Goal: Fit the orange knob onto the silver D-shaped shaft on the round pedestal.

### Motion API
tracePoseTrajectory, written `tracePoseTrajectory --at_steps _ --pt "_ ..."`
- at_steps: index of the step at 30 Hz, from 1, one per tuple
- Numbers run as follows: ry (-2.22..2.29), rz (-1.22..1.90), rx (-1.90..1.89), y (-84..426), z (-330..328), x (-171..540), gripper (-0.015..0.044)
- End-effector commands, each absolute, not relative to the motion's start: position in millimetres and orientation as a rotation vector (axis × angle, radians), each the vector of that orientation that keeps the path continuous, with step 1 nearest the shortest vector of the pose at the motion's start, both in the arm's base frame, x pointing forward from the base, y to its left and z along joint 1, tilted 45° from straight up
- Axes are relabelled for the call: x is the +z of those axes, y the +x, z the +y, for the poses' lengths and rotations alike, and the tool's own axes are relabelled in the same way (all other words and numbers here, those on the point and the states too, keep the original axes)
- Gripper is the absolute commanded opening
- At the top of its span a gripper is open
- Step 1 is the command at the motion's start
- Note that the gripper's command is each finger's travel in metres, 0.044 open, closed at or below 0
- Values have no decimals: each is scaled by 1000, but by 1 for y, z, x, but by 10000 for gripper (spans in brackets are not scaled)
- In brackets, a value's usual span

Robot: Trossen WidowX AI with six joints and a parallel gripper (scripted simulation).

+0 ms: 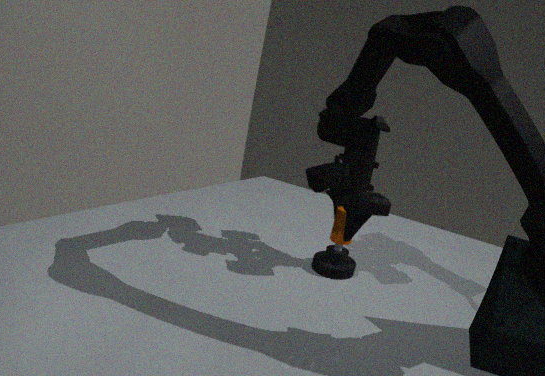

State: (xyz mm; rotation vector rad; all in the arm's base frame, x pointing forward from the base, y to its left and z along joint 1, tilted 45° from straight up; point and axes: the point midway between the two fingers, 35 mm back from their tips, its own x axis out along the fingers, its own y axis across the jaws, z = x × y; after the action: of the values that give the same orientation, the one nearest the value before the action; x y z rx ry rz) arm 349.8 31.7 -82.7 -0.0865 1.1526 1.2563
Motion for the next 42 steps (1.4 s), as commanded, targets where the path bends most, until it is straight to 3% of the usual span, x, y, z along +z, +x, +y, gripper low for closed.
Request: tracePoseTrajectory --at_steps 1,42 --pt "-91 1148 1258 352 30 -80 0" --pt "-403 869 1482 351 30 -82 0"
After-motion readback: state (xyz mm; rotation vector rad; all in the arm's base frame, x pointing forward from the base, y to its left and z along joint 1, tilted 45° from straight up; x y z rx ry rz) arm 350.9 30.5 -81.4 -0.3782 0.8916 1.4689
